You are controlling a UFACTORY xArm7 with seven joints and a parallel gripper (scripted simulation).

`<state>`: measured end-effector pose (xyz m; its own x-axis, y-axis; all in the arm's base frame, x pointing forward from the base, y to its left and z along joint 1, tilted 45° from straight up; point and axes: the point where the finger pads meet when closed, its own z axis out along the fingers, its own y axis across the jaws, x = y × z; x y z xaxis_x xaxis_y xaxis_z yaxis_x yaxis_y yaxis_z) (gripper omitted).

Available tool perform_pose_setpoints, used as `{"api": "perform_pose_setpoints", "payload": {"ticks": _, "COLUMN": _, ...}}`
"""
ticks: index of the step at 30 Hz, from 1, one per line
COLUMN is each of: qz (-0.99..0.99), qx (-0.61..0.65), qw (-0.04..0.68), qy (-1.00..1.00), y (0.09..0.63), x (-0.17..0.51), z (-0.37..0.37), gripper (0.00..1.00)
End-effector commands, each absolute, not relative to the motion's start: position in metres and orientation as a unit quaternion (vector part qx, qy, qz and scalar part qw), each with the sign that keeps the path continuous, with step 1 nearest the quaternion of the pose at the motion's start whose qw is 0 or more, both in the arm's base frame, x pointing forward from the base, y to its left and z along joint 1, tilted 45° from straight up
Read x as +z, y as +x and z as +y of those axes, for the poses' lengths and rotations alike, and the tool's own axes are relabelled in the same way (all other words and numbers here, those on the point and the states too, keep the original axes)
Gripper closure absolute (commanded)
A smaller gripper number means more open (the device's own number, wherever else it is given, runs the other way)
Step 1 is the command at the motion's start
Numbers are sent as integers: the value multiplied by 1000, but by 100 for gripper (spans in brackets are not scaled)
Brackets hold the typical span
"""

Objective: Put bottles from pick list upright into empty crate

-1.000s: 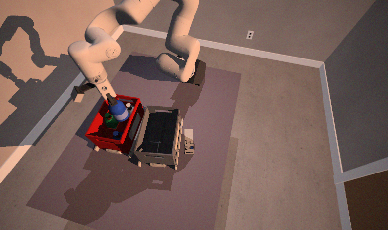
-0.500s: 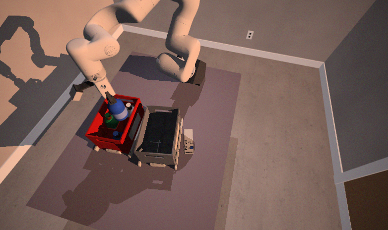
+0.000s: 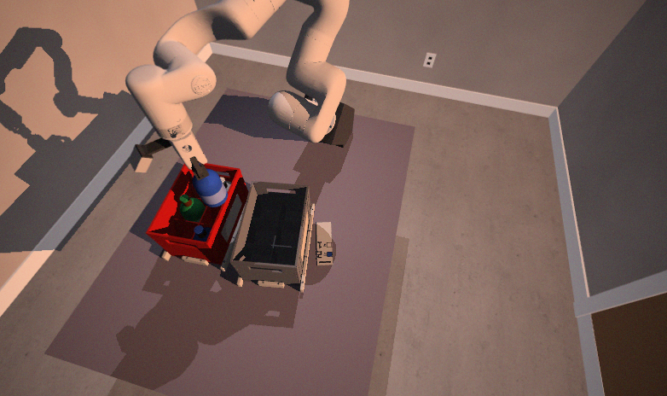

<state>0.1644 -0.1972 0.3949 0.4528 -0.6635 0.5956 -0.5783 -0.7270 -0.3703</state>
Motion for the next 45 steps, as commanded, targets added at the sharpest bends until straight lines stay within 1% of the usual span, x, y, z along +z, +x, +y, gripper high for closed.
{"api": "perform_pose_setpoints", "payload": {"ticks": 1, "qz": 365, "qx": -377, "qw": 56, "qy": -849, "y": 163, "x": 394, "z": -191, "gripper": 100}}
{"api": "perform_pose_setpoints", "payload": {"ticks": 45, "qz": 365, "qx": -377, "qw": 57, "qy": -849, "y": 150, "x": 364, "z": -118, "gripper": 100}}
